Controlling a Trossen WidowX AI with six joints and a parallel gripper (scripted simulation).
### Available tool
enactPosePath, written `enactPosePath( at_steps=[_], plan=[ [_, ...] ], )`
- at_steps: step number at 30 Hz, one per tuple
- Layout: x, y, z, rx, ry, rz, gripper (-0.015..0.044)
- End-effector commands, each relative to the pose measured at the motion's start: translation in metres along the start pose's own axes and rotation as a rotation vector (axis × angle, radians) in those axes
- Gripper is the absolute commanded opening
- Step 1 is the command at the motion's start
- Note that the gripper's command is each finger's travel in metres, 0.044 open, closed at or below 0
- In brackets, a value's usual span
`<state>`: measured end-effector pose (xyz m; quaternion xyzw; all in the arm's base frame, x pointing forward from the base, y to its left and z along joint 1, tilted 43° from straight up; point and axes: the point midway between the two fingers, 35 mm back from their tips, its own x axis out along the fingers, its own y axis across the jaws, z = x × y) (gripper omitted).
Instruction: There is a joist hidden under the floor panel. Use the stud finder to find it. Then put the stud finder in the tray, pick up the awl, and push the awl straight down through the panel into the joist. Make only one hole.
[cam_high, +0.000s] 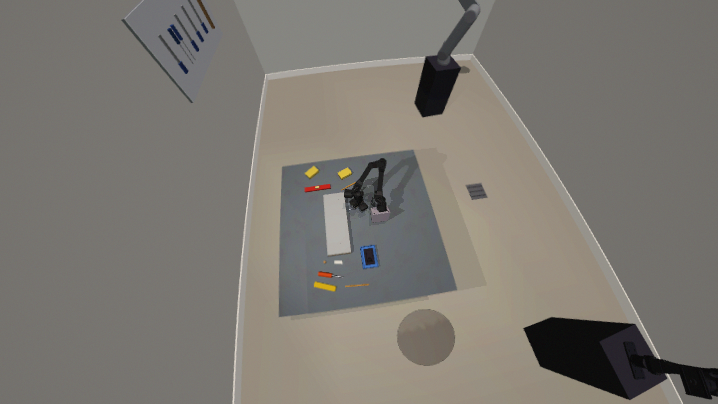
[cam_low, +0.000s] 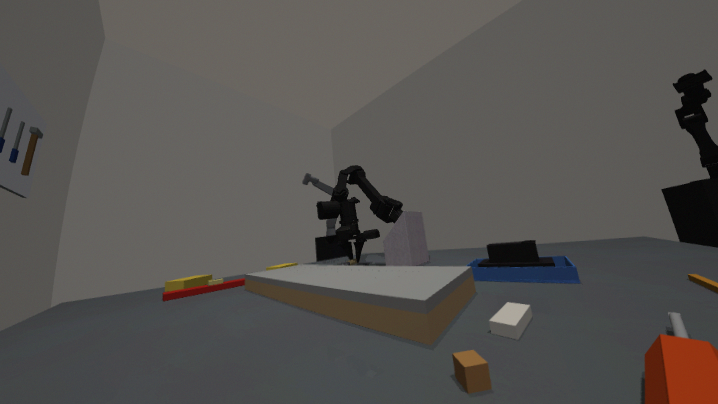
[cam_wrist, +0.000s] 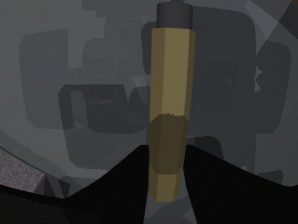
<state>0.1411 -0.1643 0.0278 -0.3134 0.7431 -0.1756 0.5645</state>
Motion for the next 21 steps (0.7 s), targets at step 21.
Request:
enactPosePath(
  at_steps=[21],
  plan=[
    [-0.097, -0.001, -0.014, 0.015, 0.000, -0.012, 0.0000]
  ],
)
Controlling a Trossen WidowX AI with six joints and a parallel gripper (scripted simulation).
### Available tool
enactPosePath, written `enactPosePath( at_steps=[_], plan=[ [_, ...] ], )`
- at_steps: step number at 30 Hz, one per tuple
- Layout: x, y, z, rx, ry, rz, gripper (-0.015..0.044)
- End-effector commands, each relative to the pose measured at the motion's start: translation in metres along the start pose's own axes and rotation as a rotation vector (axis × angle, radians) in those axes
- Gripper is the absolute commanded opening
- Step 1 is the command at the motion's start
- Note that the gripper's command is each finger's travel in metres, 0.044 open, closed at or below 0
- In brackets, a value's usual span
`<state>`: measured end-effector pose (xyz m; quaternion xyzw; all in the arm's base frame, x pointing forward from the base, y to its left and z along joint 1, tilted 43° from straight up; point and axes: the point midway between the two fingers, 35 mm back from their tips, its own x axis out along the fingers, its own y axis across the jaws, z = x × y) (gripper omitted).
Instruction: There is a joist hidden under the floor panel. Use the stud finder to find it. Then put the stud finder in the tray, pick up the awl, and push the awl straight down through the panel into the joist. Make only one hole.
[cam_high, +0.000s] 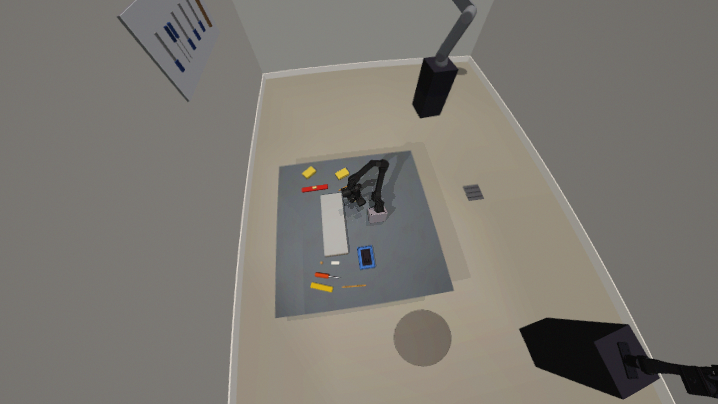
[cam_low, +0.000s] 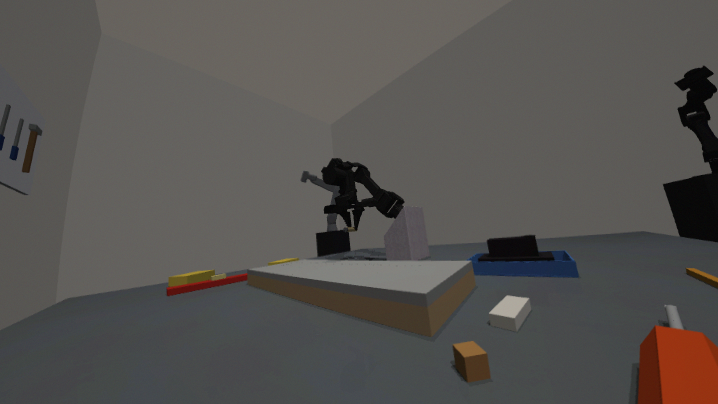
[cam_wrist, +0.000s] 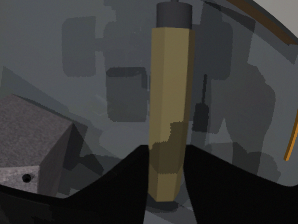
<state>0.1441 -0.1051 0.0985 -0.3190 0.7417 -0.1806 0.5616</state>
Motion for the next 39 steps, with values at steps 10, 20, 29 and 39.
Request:
enactPosePath(
  at_steps=[10, 20, 29, 39],
  plan=[
    [-0.016, 0.017, 0.011, 0.370, 0.047, 0.309, 0.0000],
    [-0.041, 0.030, 0.033, 0.802, 0.199, 0.671, 0.0000],
    [-0.073, 0.027, 0.058, 1.163, 0.422, 0.985, 0.0000],
    [-0.112, 0.004, 0.086, 1.496, 0.769, 1.319, 0.0000]
  ],
)
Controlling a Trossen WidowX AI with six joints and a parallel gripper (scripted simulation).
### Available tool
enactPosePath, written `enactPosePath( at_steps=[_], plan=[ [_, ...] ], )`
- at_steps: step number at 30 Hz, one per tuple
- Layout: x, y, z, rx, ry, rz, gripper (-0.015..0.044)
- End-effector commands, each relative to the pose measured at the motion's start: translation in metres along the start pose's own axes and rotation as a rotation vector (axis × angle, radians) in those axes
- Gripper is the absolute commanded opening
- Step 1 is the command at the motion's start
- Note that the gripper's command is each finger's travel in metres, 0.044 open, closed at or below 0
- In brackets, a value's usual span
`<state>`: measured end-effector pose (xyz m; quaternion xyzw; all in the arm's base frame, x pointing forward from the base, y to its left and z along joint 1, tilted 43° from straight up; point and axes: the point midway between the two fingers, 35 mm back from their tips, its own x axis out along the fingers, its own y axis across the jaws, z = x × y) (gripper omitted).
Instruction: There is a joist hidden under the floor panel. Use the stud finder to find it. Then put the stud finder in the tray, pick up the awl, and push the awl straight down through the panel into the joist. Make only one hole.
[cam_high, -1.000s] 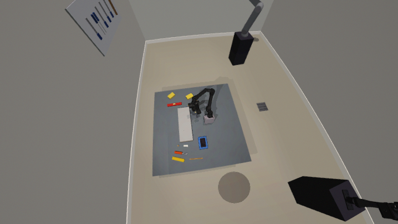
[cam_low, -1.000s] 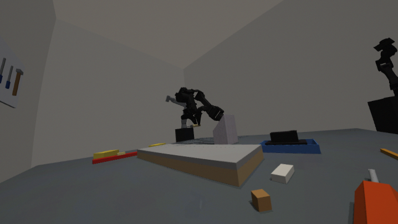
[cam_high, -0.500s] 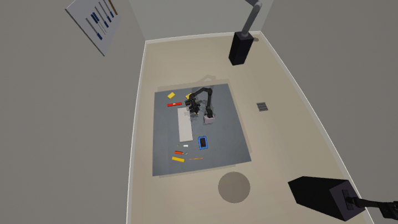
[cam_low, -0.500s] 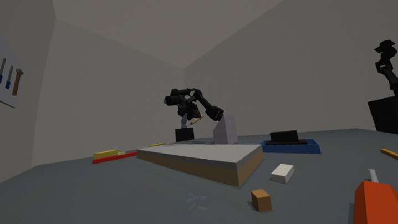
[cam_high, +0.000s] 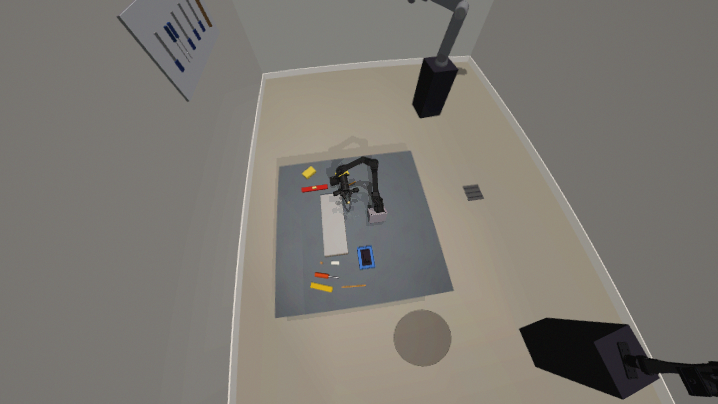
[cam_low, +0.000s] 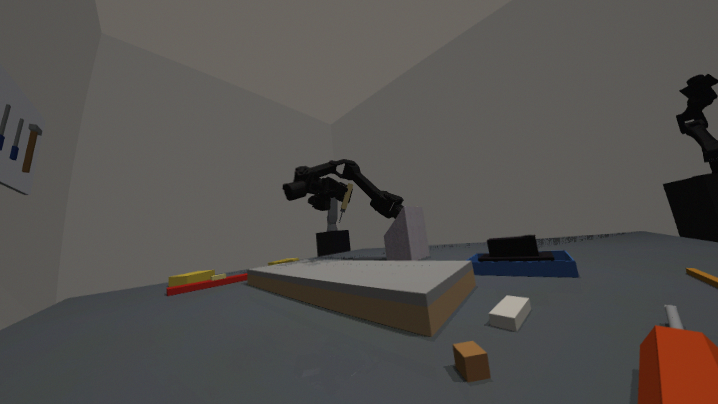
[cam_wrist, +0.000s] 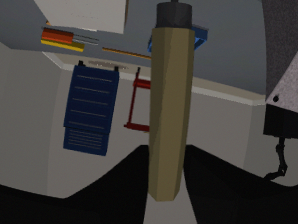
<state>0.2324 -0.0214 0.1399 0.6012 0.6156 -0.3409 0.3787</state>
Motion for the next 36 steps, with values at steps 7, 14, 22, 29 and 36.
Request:
enactPosePath(
  at_steps=[7, 14, 22, 29, 36],
  plan=[
    [-0.004, 0.022, -0.003, 0.130, 0.088, 0.067, 0.0000],
    [0.031, 0.058, 0.006, 0.138, 0.081, 0.070, 0.0000],
    [0.068, 0.082, 0.009, 0.086, 0.060, 0.061, 0.0000],
    [0.104, 0.107, 0.008, 0.099, 0.064, 0.068, 0.0000],
    [0.148, 0.130, 0.004, 0.122, 0.077, 0.076, 0.0000]
  ],
)
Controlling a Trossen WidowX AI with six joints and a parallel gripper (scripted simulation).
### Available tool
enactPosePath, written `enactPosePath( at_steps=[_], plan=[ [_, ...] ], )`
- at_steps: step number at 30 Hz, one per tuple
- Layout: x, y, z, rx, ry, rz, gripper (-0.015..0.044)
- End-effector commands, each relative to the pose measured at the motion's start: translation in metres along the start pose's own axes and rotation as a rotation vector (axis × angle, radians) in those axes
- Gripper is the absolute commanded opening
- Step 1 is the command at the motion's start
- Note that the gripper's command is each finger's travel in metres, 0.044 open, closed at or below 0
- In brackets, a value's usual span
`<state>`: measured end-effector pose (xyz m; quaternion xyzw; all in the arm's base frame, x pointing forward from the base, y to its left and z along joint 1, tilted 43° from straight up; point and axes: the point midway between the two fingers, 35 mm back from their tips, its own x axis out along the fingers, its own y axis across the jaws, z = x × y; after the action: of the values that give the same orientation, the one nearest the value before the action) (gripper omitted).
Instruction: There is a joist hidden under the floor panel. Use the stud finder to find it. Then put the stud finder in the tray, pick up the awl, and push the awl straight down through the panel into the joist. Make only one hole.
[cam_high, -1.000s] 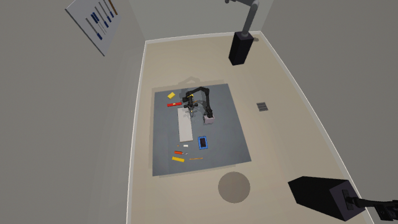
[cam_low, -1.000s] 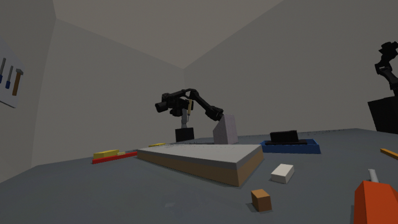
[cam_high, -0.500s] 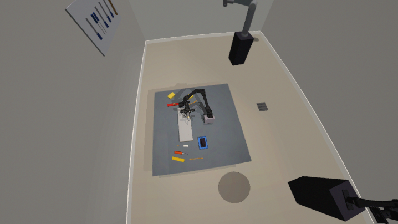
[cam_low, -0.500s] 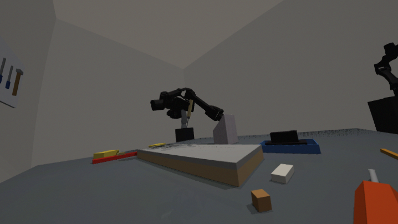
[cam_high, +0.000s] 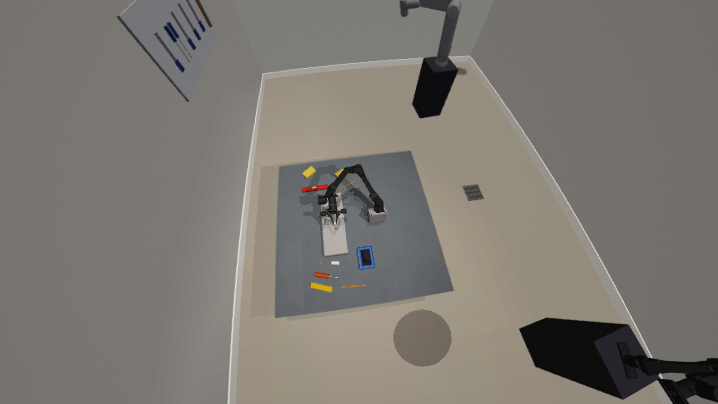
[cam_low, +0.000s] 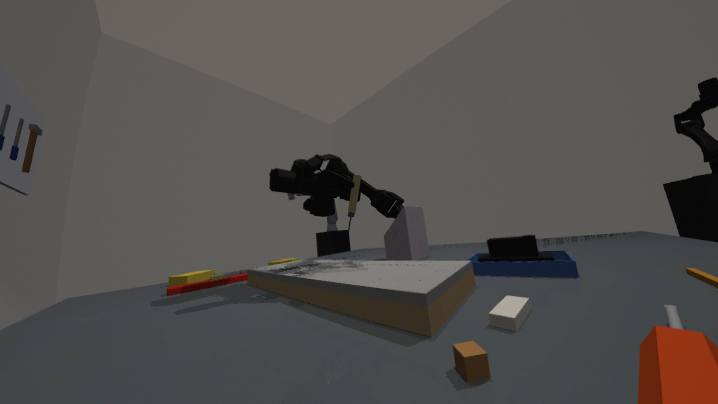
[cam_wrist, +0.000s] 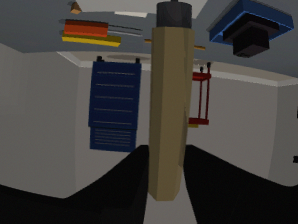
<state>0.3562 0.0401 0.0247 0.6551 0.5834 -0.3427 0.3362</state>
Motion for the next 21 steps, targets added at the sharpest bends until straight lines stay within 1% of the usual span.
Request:
enactPosePath(
  at_steps=[1, 14, 21],
  plan=[
    [0.024, 0.008, -0.005, 0.009, 0.017, 0.002, 0.0000],
    [0.114, 0.023, -0.020, 0.052, 0.056, 0.008, 0.0000],
    [0.118, 0.024, -0.020, 0.054, 0.059, 0.008, 0.0000]
  ],
)
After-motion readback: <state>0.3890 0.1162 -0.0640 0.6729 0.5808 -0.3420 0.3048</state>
